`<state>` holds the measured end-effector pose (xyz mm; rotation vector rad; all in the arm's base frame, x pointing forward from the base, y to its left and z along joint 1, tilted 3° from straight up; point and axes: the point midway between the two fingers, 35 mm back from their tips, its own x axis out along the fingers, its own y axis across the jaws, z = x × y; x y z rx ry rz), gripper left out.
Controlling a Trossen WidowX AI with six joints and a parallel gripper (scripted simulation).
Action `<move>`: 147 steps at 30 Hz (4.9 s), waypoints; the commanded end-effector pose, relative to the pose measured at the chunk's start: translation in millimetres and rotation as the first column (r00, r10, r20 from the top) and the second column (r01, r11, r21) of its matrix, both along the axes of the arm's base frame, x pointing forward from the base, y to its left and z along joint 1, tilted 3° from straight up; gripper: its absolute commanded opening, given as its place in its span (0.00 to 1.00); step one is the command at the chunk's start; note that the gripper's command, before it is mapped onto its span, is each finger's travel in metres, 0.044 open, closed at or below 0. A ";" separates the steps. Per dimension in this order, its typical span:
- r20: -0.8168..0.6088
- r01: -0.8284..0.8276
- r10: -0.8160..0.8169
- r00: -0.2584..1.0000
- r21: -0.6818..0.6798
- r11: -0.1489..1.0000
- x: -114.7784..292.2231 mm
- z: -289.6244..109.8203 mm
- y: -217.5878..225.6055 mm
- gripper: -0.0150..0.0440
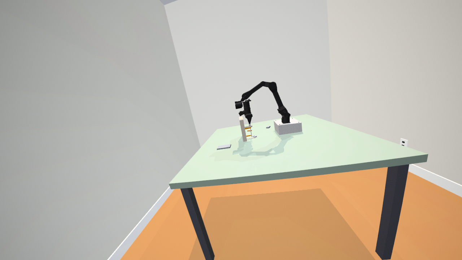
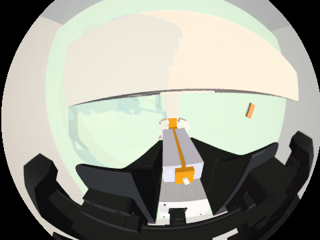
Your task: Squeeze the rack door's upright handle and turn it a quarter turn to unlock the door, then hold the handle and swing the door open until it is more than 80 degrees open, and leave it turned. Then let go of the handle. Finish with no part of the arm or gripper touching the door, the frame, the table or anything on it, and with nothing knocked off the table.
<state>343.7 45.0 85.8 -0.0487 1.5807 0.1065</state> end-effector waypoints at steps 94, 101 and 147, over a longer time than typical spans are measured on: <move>0.032 -0.813 0.813 0.581 -0.002 0.582 -0.1 -1.7 -0.2 0.75; 0.019 -0.567 0.567 0.823 0.002 0.823 -0.1 -1.7 -0.2 0.75; -0.020 0.993 -0.994 -0.104 -0.056 -0.103 -0.1 -1.7 -0.2 0.75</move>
